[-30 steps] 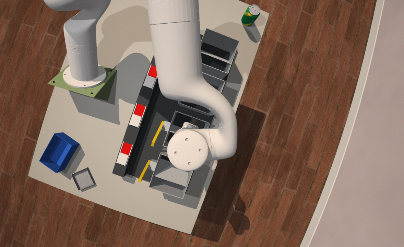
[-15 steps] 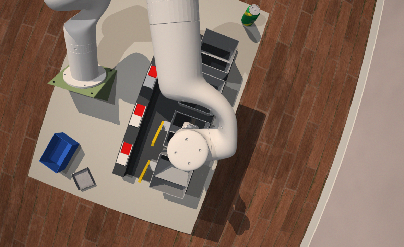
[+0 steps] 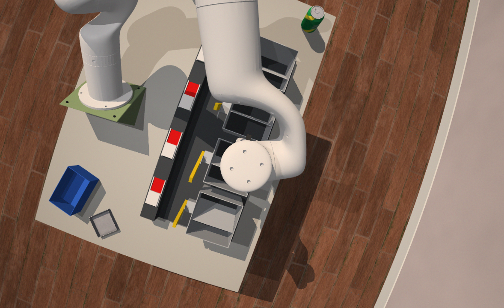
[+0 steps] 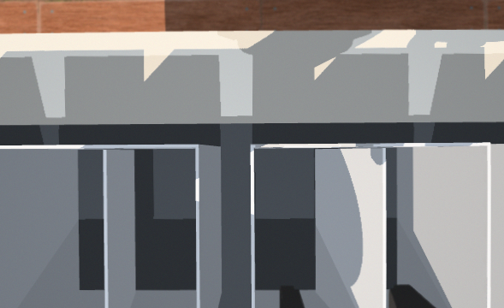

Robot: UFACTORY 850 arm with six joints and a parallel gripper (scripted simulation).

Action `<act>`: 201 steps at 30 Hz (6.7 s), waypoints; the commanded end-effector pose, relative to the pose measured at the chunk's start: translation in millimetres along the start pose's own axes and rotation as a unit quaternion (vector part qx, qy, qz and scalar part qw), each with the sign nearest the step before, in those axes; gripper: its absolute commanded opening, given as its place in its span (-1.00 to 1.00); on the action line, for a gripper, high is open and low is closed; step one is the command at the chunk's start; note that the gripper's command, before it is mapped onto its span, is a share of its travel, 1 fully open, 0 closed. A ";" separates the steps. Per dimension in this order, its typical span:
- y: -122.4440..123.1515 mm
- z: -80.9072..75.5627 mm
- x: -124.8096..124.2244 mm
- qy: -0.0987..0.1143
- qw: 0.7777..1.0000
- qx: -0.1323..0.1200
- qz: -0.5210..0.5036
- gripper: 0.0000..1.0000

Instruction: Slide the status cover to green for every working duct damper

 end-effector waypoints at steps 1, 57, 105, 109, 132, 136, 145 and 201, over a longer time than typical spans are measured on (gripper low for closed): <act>2.3 -2.2 -41.9 0.002 1.000 0.001 0.001 -0.22; 22.3 2.1 -143.3 0.001 1.000 -0.002 0.001 -0.22; 22.3 2.1 -143.3 0.001 1.000 -0.002 0.001 -0.22; 22.3 2.1 -143.3 0.001 1.000 -0.002 0.001 -0.22; 92.5 17.1 -113.7 -0.055 0.998 -0.008 0.002 -0.22; 116.6 22.2 -102.1 -0.074 0.997 -0.011 0.002 -0.22; 131.5 25.4 -95.4 -0.085 0.996 -0.013 0.002 -0.22; 133.5 89.8 -106.3 -0.085 0.996 -0.013 0.002 -0.22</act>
Point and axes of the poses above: the point where the finger pads meet when closed, its own z axis out along the fingers, its own x axis across the jaws, y = z × x, the point moved 2 cm from there along -z, back along the fingers, and after that the axes turned 7 degrees about z, right-handed, at the moved point
